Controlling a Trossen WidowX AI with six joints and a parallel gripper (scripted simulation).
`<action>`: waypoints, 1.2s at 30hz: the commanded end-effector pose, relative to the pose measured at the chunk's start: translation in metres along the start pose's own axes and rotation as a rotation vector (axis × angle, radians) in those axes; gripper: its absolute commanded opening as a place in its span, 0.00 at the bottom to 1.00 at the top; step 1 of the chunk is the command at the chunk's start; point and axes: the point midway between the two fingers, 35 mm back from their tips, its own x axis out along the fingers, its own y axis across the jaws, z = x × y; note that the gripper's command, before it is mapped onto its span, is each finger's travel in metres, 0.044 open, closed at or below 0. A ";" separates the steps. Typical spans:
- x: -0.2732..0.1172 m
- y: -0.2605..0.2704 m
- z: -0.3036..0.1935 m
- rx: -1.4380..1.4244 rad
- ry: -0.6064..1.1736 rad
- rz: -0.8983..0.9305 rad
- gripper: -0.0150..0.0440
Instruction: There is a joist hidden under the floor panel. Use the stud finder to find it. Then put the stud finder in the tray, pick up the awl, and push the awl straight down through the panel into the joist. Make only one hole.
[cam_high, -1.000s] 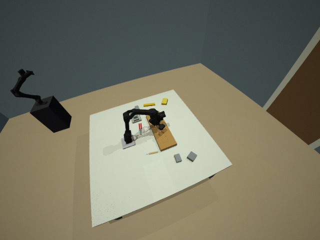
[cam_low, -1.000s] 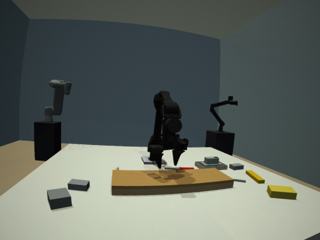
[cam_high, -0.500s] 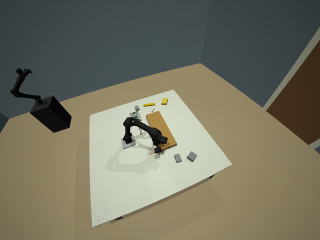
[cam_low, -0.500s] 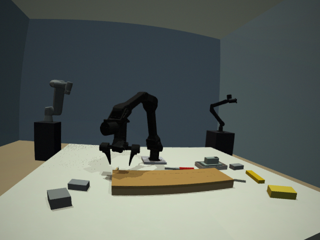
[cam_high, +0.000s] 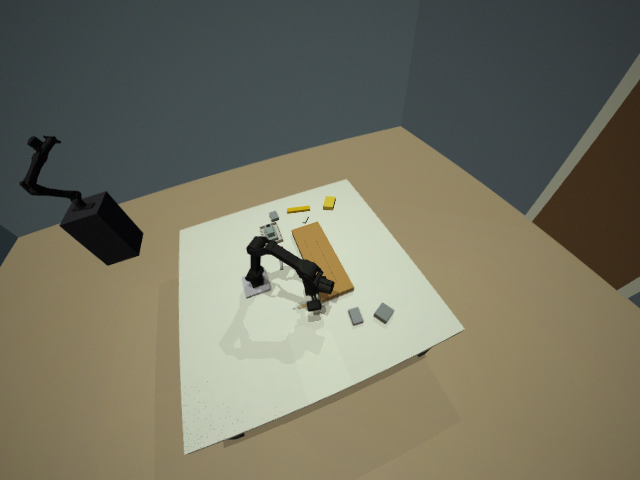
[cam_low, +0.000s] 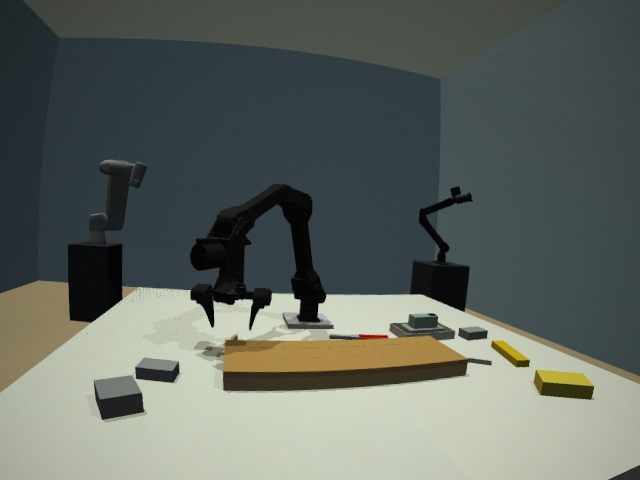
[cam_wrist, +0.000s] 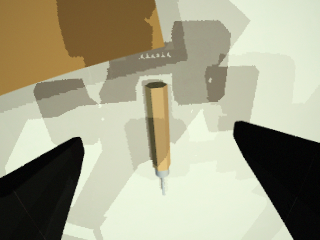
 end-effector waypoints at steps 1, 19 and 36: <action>0.004 -0.001 0.000 -0.006 0.006 -0.002 1.00; 0.033 -0.002 0.002 -0.006 0.006 -0.002 1.00; 0.050 -0.001 0.002 -0.006 0.006 -0.002 0.87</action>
